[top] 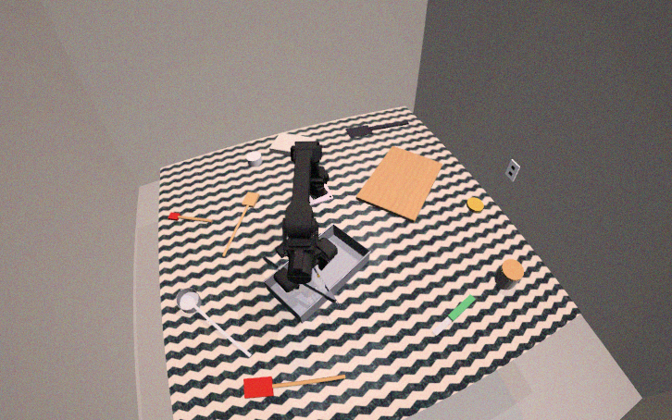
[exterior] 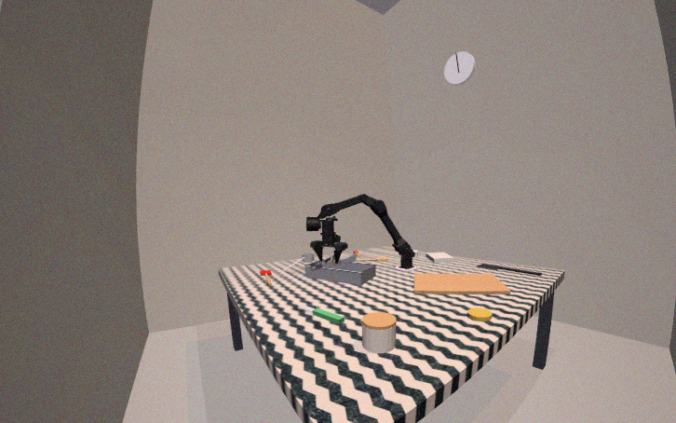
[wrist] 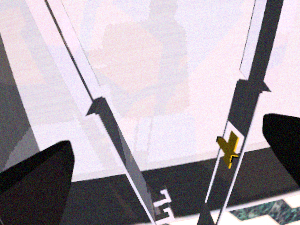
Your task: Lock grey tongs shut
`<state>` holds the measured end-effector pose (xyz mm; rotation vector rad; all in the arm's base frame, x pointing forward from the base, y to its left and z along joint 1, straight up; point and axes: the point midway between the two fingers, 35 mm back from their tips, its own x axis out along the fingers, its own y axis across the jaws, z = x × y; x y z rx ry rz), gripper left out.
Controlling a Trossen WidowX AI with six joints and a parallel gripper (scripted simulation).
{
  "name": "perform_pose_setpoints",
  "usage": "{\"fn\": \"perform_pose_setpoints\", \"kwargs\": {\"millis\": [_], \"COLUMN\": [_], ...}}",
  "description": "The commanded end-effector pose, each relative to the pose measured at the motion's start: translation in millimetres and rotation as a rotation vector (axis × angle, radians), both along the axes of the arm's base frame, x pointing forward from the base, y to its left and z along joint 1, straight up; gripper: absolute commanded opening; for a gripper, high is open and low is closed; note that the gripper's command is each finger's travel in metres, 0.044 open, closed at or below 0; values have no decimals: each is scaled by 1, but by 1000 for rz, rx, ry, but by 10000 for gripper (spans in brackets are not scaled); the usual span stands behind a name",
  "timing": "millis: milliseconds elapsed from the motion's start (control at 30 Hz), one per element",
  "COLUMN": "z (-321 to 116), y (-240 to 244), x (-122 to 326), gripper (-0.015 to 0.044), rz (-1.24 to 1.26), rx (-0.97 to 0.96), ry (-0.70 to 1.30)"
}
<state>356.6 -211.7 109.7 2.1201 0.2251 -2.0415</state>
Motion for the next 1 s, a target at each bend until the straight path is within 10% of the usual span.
{"fn": "perform_pose_setpoints", "kwargs": {"millis": [0,767,967], "z": [-8,-42,-38], "y": [0,2,2], "x": [-1,-3,-2], "gripper": [440,440,322], "rz": [4,4,2], "rx": [0,1,1], "ry": [5,5,2]}}
